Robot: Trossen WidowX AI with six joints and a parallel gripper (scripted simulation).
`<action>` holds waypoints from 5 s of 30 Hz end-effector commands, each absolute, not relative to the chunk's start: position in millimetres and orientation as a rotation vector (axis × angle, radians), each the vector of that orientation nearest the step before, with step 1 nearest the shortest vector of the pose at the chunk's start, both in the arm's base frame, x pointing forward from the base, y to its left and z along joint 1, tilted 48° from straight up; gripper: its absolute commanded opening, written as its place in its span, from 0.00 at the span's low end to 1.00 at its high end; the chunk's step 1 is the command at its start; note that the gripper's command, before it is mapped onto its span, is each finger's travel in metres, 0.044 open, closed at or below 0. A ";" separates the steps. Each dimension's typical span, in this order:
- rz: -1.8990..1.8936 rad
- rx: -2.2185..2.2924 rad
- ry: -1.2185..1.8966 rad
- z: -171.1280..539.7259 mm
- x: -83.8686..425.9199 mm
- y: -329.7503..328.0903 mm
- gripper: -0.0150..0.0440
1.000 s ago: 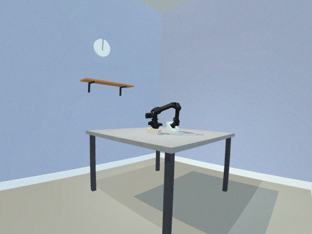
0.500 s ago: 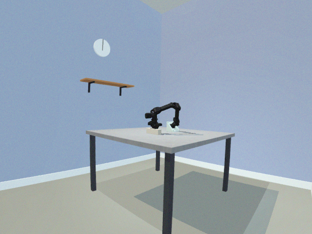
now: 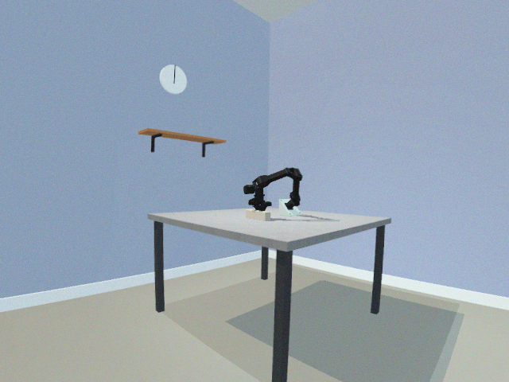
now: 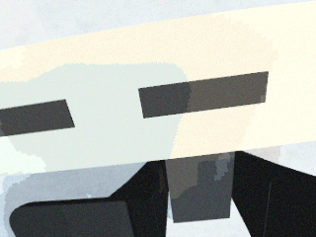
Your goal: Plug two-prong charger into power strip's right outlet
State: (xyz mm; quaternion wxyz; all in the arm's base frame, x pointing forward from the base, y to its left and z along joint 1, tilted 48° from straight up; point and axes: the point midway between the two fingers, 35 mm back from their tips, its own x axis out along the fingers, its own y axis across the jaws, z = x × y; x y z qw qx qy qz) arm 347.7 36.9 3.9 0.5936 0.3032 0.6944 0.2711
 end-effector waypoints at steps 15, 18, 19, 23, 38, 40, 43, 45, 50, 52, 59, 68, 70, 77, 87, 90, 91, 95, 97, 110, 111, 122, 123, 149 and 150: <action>0.634 0.696 1.592 3.9 351.3 37.5 0.25; 0.634 0.696 1.592 4.0 350.9 37.4 0.25; 0.634 0.696 1.592 4.1 350.8 37.3 0.25; 0.634 0.696 1.592 4.2 350.6 37.2 0.25; 0.634 0.696 1.592 4.7 352.3 36.6 0.25; 0.634 0.696 1.592 4.7 352.5 36.5 0.25; 0.634 0.696 1.592 4.9 352.9 36.3 0.25; 0.634 0.696 1.592 5.0 353.1 36.2 0.25; 0.634 0.696 1.592 5.2 353.6 35.9 0.25; 0.634 0.696 1.592 5.3 353.8 35.7 0.25; 0.634 0.696 1.592 5.8 354.4 35.2 0.25; 0.634 0.696 1.592 6.3 355.3 34.7 0.25; 0.634 0.696 1.592 6.4 355.5 34.6 0.25; 0.634 0.696 1.592 6.4 356.2 34.9 0.25; 0.634 0.706 1.620 4.7 348.3 36.8 0.25; 0.634 0.706 1.620 4.7 348.3 36.8 0.25; 0.634 0.706 1.620 4.7 348.3 36.8 0.25; 0.634 0.706 1.620 4.7 348.3 36.8 0.39; 0.634 0.706 1.620 4.7 348.3 36.8 0.48; 0.634 0.705 1.620 4.7 348.2 36.8 1.00; 0.634 0.705 1.620 4.7 348.1 36.8 1.00; 0.634 0.703 1.613 4.9 345.4 36.8 1.00; 0.634 0.703 1.613 4.9 345.2 36.8 1.00; 0.634 0.698 1.598 5.4 338.4 36.9 1.00; 0.634 0.698 1.597 5.4 338.1 37.0 1.00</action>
